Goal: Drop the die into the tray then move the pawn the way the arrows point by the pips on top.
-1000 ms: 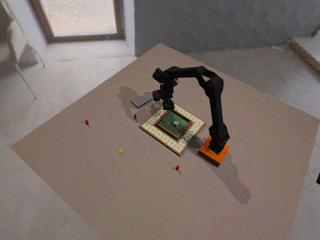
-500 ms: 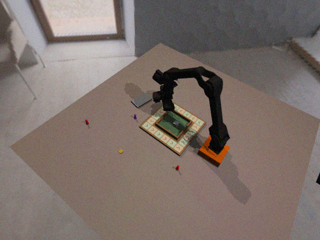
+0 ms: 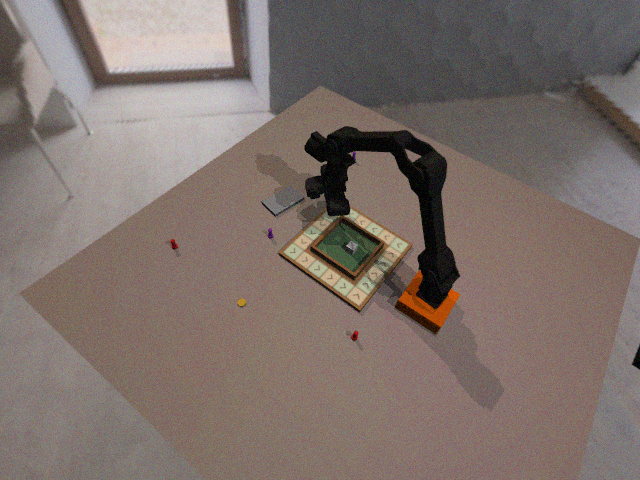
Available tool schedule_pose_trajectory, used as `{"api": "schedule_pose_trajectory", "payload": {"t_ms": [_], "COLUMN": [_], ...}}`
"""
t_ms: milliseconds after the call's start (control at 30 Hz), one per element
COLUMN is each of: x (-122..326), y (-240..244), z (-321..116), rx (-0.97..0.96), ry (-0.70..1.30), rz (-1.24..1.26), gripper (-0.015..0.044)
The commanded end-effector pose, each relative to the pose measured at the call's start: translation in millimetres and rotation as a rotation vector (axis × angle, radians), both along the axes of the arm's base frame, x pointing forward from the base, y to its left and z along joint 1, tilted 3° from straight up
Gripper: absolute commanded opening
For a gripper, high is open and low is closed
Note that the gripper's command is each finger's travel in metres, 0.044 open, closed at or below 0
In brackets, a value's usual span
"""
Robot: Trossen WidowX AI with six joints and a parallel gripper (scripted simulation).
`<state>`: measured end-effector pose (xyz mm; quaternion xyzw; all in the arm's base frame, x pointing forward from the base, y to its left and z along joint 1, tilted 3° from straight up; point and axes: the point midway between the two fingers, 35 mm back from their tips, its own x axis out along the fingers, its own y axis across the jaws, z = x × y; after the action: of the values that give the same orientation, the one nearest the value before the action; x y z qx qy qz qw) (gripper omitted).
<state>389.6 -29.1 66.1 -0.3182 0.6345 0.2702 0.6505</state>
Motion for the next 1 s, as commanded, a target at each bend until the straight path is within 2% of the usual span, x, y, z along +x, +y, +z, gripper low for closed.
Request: {"api": "schedule_pose_trajectory", "payload": {"t_ms": [0, 500, 633, 967], "x": [4, -6, -6, -1], "y": [1, 2, 6, 71], "z": [23, 100, 98, 59], "rx": [0.004, 0.004, 0.004, 0.012], "ry": [-0.018, -0.016, -0.016, -0.016], "rz": [0.003, 0.003, 0.003, 0.003], "gripper": [0.0, 0.0, 0.0, 0.0]}}
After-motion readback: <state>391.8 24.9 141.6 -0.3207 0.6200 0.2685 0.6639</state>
